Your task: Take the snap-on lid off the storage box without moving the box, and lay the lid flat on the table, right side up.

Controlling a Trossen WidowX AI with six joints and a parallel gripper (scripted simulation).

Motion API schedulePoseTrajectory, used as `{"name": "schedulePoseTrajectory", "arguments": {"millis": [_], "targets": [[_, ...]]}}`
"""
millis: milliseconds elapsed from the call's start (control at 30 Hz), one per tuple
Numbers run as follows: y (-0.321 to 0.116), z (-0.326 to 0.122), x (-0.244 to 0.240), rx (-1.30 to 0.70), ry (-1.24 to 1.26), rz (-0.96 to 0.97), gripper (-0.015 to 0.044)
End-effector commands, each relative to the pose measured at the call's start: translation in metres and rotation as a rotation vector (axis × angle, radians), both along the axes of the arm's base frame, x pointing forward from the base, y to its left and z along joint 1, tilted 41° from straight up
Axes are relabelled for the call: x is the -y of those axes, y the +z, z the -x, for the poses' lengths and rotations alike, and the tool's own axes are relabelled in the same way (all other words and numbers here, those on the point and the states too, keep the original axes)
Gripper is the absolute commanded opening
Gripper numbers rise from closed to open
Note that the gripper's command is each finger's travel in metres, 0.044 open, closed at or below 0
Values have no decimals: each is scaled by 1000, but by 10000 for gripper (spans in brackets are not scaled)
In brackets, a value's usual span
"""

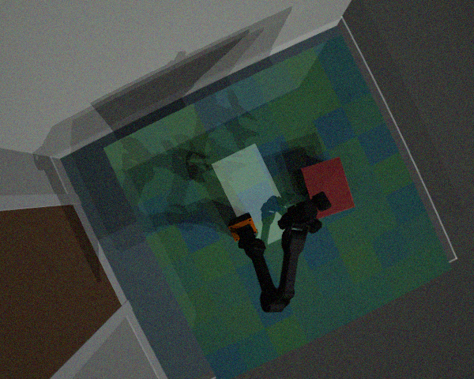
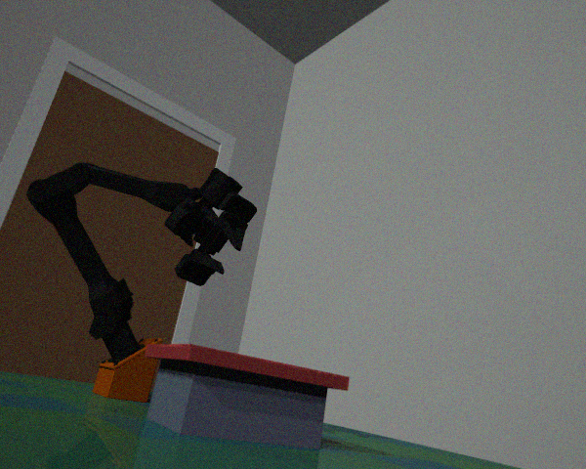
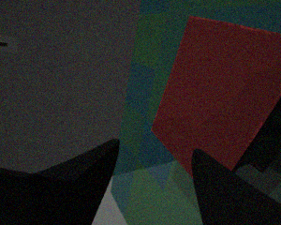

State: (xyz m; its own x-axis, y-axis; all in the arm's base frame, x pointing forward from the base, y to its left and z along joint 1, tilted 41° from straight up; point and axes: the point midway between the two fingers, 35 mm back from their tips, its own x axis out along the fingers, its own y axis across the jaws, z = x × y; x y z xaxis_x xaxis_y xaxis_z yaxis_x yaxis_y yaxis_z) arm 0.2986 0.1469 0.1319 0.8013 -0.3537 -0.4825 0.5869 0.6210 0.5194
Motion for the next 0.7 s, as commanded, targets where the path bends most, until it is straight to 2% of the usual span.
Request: {"name": "schedulePoseTrajectory", "arguments": {"millis": [0,533,667], "targets": [[-61,28,20,92,-190,-79,235],[-64,29,22,96,-196,-82,235],[-94,27,45,95,-197,-82,235]]}}
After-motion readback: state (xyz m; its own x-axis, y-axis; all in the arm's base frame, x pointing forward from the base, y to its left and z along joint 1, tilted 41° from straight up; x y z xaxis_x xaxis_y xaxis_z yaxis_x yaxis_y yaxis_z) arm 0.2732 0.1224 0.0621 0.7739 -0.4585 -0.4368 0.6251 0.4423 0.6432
